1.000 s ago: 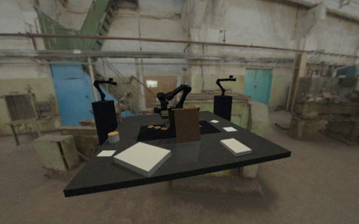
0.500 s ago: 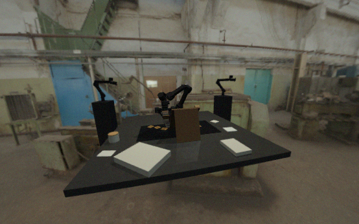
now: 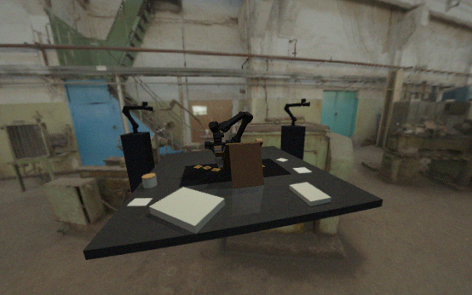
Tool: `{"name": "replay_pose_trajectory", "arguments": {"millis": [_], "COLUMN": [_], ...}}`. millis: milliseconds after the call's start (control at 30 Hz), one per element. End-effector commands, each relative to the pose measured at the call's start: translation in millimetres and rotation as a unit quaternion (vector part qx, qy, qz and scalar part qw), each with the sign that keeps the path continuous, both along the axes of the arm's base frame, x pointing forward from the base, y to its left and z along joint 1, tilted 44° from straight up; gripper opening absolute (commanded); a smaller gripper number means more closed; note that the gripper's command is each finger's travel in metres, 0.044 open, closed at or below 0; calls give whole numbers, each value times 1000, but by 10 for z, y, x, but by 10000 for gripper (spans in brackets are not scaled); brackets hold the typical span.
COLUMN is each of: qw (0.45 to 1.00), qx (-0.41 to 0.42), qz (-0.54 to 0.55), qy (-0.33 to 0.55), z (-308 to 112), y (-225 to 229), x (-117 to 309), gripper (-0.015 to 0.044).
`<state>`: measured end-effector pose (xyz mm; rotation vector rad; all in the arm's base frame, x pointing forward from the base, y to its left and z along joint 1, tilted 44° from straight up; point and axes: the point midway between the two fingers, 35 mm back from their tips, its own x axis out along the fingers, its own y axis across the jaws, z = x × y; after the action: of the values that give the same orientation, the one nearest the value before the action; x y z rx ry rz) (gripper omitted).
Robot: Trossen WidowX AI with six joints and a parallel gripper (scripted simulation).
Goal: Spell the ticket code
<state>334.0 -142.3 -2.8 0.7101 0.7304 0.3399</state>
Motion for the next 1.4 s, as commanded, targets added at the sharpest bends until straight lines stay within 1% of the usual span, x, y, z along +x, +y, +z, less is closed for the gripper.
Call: {"name": "replay_pose_trajectory", "arguments": {"millis": [0, 1367], "qw": [1000, 1000], "qx": [-4, -4], "qz": [-2, -2], "qy": [-3, -2], "z": [47, 188], "y": [2, 151], "x": [8, 0], "gripper": [0, 0]}}
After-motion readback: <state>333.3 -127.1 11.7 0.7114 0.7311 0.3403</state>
